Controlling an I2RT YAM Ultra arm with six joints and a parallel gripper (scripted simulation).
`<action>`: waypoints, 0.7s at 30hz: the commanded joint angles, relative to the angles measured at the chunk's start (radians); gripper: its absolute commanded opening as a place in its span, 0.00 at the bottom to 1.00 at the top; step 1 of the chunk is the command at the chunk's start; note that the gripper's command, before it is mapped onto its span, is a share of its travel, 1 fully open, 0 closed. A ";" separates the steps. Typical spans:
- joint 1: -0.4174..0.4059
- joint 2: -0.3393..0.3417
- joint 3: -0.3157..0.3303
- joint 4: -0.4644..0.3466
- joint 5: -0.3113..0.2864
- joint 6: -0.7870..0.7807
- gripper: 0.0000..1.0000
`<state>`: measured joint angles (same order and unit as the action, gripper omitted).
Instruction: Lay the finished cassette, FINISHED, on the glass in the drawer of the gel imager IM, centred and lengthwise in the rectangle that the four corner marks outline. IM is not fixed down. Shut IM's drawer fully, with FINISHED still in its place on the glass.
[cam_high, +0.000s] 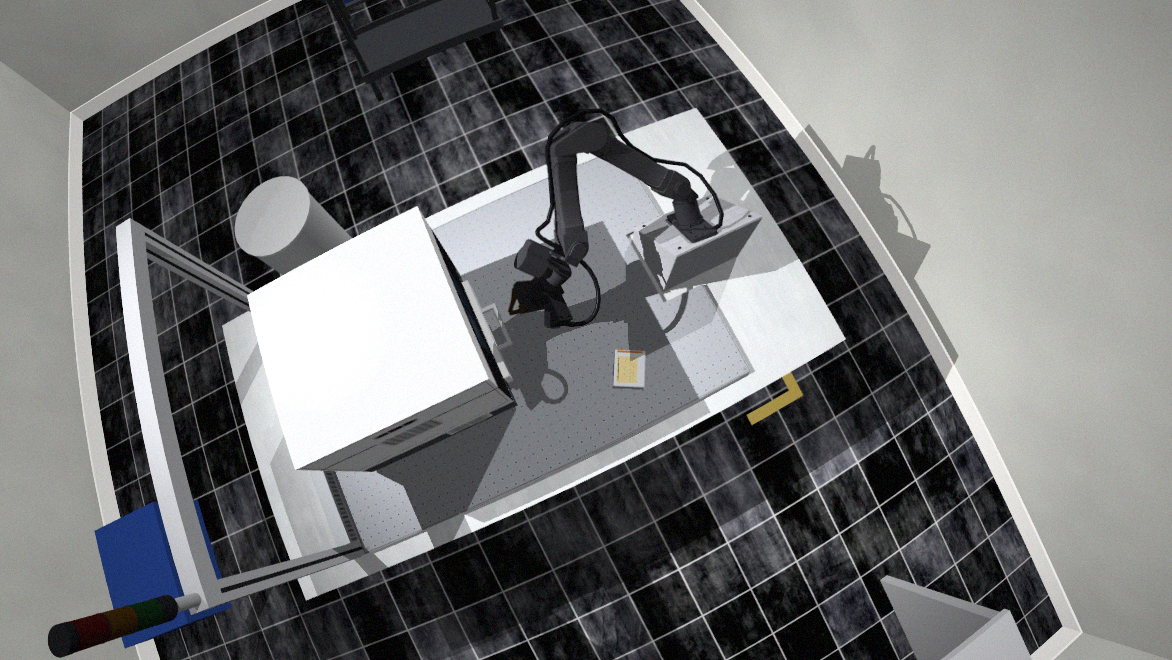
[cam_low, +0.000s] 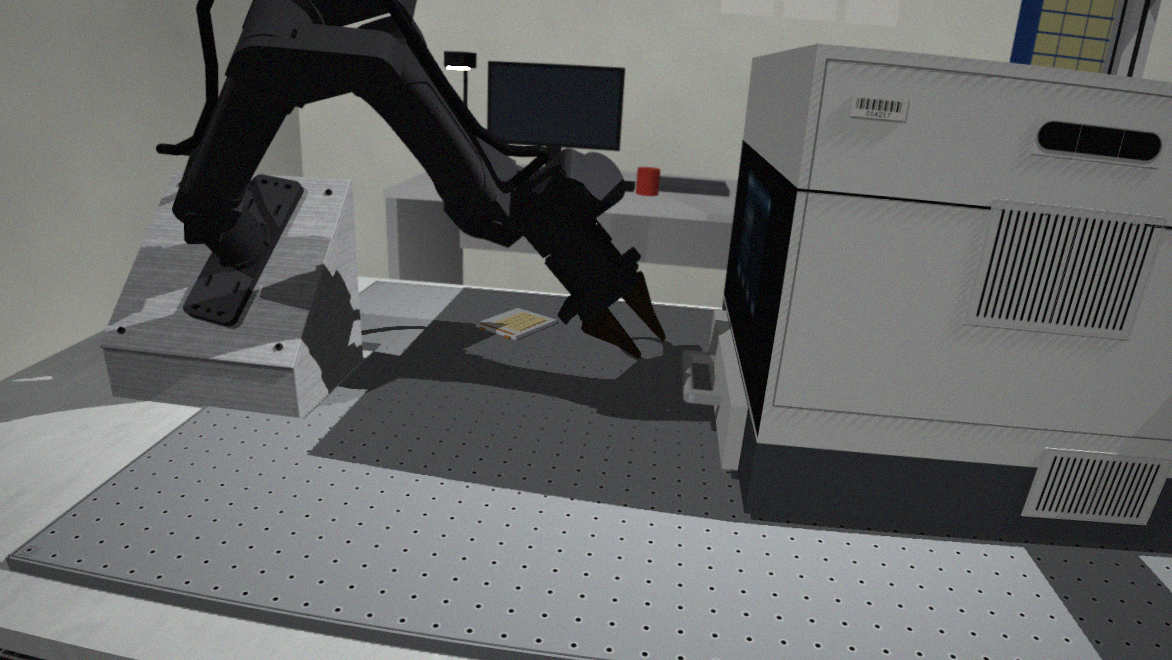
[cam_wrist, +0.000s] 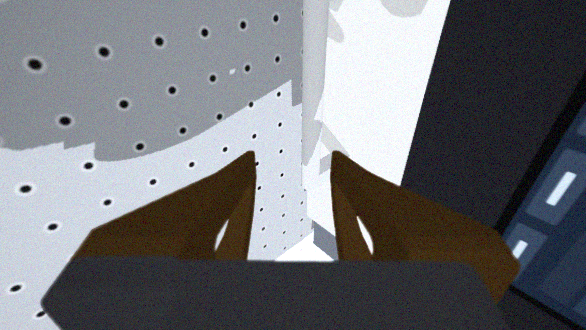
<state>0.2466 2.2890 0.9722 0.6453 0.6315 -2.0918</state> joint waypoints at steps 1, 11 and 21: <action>0.025 0.011 0.032 0.013 -0.022 -0.003 0.35; 0.000 0.050 0.080 0.005 -0.034 -0.003 0.35; -0.021 0.082 0.119 -0.003 -0.044 -0.003 0.35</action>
<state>0.2184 2.3585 1.0515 0.6445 0.6121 -2.0922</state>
